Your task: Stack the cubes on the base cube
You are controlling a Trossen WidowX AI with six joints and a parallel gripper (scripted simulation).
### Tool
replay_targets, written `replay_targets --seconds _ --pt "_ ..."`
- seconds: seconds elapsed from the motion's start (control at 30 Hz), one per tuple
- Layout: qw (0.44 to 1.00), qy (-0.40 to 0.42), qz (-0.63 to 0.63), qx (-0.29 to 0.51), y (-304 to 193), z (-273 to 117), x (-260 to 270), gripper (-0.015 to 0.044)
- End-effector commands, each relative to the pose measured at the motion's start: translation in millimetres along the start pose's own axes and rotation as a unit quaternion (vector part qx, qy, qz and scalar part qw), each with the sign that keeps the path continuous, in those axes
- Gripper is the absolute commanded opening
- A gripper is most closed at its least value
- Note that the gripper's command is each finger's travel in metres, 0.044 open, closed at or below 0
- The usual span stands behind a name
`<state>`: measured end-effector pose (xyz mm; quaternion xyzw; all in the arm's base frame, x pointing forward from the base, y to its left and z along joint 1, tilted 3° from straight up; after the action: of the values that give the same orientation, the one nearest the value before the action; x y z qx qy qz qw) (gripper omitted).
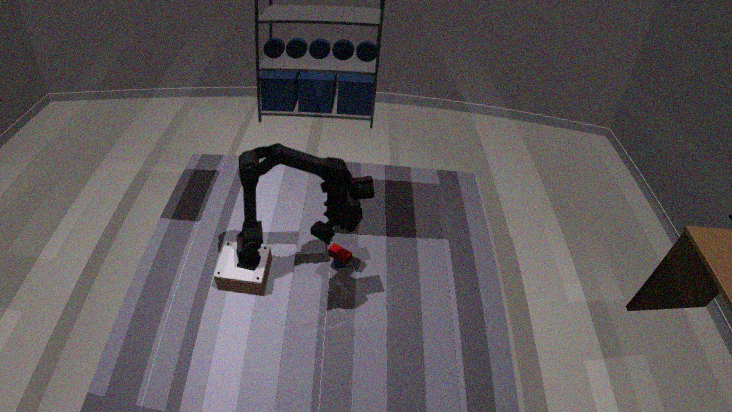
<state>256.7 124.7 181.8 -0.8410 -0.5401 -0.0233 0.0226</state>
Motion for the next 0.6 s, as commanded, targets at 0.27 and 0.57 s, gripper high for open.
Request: replay_targets --seconds 0.27,0.57 --pt "1.0 0.003 0.0 0.004 -82.5 -3.1 70.1 0.04" --pt "1.0 0.003 0.0 0.004 -84.5 -3.2 71.2 0.04"
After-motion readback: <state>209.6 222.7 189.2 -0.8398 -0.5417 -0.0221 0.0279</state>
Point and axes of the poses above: the point midway between the two fingers, 35 mm back from their tips, its own z axis out along the fingers, its own x axis across the jaws, y = z × x, the point moved 8 cm from there along -z, back along the fingers, and after that the axes turned 3 degrees about z, right-handed, at the moved point
